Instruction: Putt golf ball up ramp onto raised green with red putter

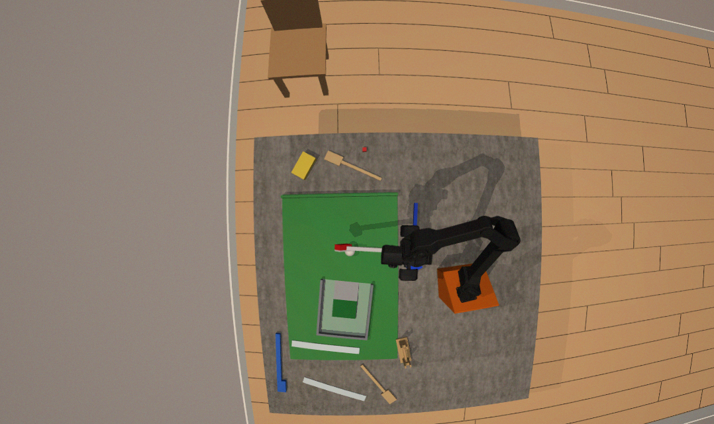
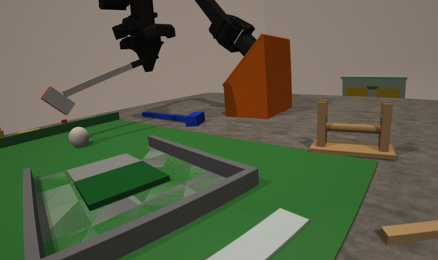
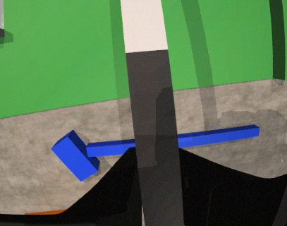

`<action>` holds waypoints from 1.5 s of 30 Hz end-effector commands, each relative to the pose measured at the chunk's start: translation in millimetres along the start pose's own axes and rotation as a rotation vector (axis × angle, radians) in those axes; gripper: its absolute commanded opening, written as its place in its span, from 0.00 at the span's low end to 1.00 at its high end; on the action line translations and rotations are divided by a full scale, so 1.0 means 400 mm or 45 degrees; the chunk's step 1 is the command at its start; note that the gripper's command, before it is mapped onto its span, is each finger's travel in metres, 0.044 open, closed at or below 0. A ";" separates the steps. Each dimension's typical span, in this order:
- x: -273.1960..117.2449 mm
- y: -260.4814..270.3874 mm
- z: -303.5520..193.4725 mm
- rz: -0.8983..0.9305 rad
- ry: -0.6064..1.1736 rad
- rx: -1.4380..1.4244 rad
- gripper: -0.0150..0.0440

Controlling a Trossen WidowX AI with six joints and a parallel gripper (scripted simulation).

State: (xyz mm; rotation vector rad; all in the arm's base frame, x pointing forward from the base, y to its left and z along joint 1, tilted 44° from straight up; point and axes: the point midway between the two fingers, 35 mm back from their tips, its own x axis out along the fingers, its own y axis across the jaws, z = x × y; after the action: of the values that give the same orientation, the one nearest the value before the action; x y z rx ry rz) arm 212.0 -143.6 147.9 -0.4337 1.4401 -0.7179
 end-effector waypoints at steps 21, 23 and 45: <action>0.093 -0.036 -0.020 -0.031 -0.003 0.098 0.25; 0.097 -0.036 -0.020 -0.031 -0.003 0.098 0.25; 0.157 -0.040 -0.024 -0.038 0.004 0.103 0.25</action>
State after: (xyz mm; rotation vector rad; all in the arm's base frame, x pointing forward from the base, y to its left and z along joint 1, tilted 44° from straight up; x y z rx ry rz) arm 198.0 -196.7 110.9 -0.3916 1.4062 -0.7984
